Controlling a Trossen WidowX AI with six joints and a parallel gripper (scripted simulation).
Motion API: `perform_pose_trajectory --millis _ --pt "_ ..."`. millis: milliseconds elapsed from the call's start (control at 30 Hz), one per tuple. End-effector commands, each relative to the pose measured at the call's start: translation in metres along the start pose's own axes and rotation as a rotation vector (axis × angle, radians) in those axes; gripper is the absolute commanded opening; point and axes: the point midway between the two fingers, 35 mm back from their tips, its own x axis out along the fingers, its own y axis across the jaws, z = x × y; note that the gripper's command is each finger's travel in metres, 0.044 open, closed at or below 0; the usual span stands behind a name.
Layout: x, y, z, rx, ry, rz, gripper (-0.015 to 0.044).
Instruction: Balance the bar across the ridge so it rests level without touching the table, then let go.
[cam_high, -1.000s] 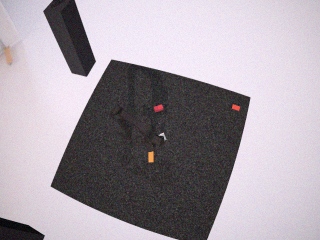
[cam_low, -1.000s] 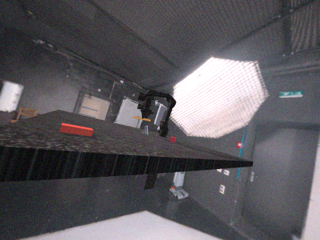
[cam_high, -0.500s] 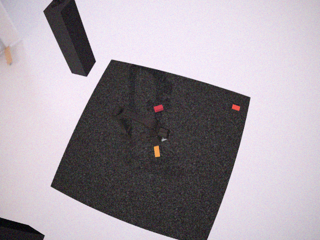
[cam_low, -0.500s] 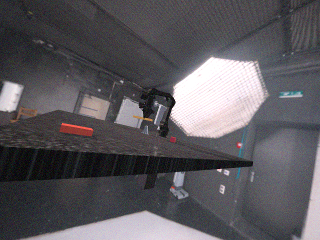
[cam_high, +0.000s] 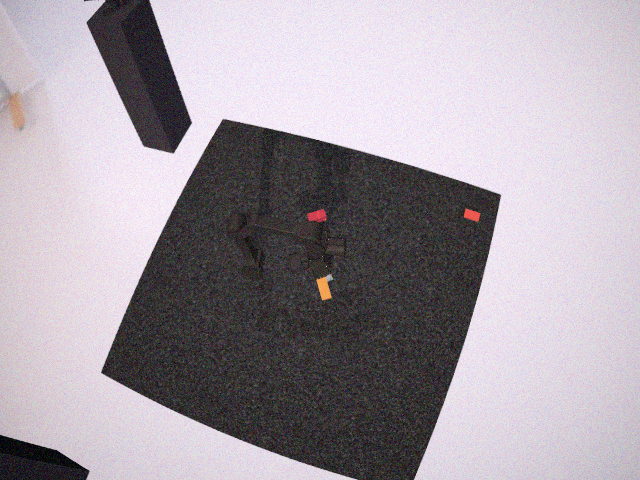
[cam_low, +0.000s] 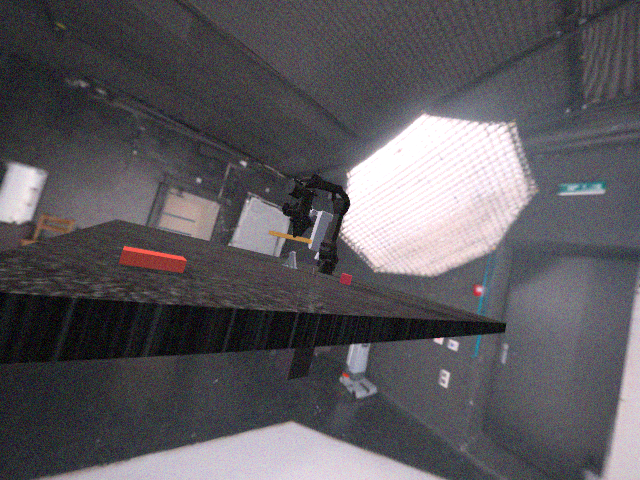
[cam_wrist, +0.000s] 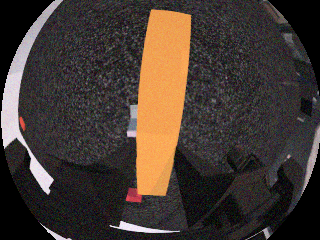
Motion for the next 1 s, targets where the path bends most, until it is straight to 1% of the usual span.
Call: perform_pose_trajectory --millis 0,300,500,967 --pt "-0.002 0.011 -0.015 -0.032 0.003 0.008 0.0000" --pt "-0.003 0.022 -0.044 -0.100 0.006 0.009 0.0000" --pt "0.001 0.022 -0.044 -0.101 0.006 0.009 0.0000" --pt "0.023 0.023 -0.045 -0.101 0.006 0.009 0.0000"
